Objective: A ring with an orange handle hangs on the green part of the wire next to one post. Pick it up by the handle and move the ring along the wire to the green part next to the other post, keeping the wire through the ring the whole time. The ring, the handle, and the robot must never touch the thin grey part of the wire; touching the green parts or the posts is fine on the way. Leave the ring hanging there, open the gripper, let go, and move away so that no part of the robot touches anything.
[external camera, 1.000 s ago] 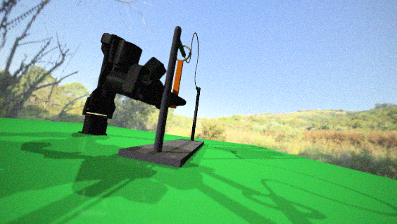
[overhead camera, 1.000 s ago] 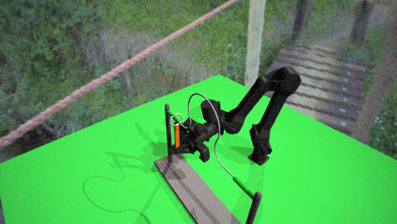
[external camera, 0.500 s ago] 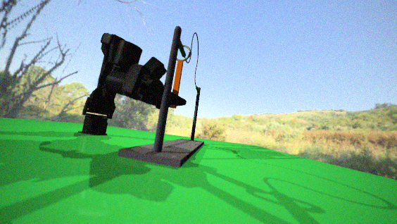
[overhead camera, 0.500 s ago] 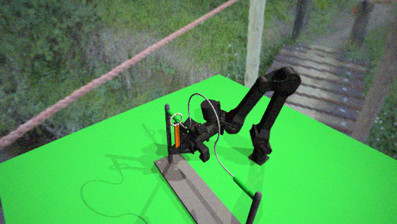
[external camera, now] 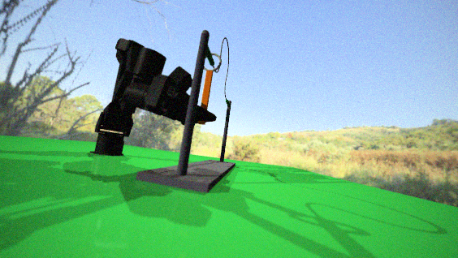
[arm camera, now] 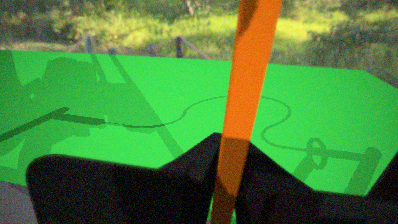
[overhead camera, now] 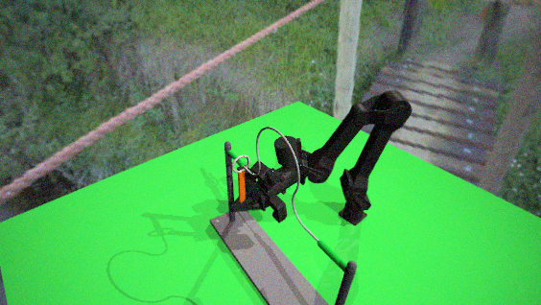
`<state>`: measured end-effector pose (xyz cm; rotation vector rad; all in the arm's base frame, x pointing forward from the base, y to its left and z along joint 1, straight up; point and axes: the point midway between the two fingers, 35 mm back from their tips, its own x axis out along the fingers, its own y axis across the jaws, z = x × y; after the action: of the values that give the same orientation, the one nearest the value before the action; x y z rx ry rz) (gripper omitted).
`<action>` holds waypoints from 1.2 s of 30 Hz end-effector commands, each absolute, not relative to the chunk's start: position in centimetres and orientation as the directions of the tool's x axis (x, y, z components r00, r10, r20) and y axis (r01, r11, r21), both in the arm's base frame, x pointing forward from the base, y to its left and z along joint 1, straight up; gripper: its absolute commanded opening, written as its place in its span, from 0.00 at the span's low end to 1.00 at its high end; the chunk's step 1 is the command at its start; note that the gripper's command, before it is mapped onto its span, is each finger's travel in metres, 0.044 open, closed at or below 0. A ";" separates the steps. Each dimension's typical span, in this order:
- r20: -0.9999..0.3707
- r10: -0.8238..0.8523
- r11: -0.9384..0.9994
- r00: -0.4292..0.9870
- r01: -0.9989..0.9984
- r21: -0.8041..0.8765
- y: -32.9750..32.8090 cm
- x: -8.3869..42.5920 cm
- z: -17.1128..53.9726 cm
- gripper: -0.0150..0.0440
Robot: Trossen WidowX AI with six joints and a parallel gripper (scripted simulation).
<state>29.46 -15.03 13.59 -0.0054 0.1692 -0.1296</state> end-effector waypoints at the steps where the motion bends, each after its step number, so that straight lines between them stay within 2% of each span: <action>1: -0.165 -0.130 0.992 0.978 0.129 -0.015 -14.6 29.5 13.7 0.00; 21: -0.168 -0.120 0.992 0.978 0.124 0.011 -12.4 29.8 13.7 0.00; 36: -0.166 -0.095 0.985 0.981 0.117 0.126 -9.6 30.2 13.8 0.00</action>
<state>30.28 -10.29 13.81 0.1056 0.1642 -0.1096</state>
